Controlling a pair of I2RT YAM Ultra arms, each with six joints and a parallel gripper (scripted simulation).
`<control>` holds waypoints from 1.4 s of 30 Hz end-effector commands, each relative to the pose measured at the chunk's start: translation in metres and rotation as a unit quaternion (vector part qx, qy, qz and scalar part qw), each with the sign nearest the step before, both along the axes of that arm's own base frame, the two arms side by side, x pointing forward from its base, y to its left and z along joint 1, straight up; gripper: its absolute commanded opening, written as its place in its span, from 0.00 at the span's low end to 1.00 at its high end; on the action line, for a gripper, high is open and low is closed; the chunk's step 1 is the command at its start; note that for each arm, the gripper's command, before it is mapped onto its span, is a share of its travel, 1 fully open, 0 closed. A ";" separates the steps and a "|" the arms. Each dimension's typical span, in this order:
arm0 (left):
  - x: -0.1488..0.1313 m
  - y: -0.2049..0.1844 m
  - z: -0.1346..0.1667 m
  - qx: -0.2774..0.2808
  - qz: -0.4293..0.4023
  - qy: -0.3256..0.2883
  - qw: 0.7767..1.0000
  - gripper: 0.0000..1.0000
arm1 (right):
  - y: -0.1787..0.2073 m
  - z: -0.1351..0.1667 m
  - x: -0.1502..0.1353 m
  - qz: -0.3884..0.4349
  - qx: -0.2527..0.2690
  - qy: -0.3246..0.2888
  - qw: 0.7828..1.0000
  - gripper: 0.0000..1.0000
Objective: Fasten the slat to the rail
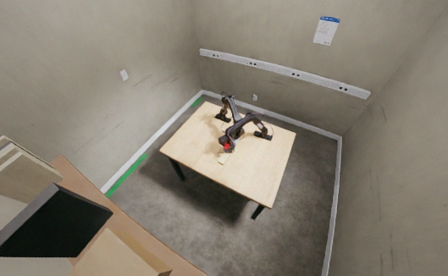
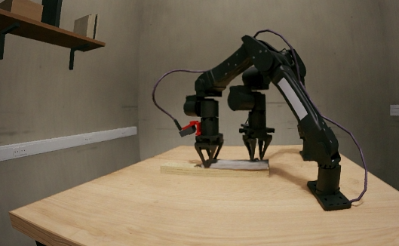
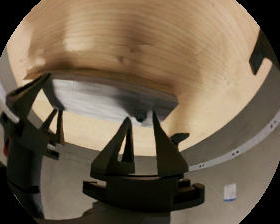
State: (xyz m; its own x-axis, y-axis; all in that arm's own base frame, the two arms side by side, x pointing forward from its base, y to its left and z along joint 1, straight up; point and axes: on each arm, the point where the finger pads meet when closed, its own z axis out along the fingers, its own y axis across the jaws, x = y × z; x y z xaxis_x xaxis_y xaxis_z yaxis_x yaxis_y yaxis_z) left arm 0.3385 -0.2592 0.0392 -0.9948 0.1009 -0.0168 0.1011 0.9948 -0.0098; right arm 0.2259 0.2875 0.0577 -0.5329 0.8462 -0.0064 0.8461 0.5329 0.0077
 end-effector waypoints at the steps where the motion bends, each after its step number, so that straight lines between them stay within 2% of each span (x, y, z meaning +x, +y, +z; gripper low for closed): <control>1: 0.002 -0.001 0.005 -0.004 0.000 -0.005 1.000 0.72 | 0.001 0.004 0.001 0.000 0.005 -0.004 1.000 0.34; 14: 0.002 -0.001 0.005 -0.004 0.000 -0.005 1.000 0.72 | 0.001 0.004 0.001 0.007 0.005 -0.004 1.000 0.34; 17: 0.002 -0.001 0.005 -0.004 0.000 -0.005 1.000 0.72 | 0.001 0.004 0.001 0.104 0.003 -0.004 0.995 0.34; 19: 0.002 -0.001 0.005 -0.004 0.000 -0.005 1.000 0.72 | 0.001 0.004 0.001 0.104 0.003 -0.004 0.995 0.34; 20: 0.002 -0.001 0.005 -0.004 0.000 -0.005 1.000 0.72 | 0.002 0.004 0.001 0.145 0.003 -0.004 0.989 0.34; 22: 0.002 -0.001 0.005 -0.004 0.000 -0.005 1.000 0.72 | 0.002 0.005 0.001 0.226 0.002 -0.004 0.974 0.34; 28: 0.002 -0.001 0.005 -0.004 0.000 -0.005 1.000 0.72 | 0.002 0.006 0.001 0.361 0.000 -0.004 0.932 0.34; 34: 0.002 -0.001 0.005 -0.004 0.000 -0.005 1.000 0.72 | 0.002 0.006 0.001 0.490 -0.002 -0.004 0.872 0.34; 36: 0.002 -0.001 0.005 -0.004 0.000 -0.005 1.000 0.72 | 0.002 0.006 0.001 0.490 -0.002 -0.004 0.872 0.34; 37: 0.002 -0.001 0.005 -0.004 0.000 -0.005 1.000 0.72 | 0.002 0.006 0.001 0.541 -0.003 -0.004 0.841 0.34; 42: 0.002 -0.001 0.005 -0.004 0.000 -0.005 1.000 0.72 | 0.002 0.007 0.001 0.636 -0.004 -0.004 0.772 0.34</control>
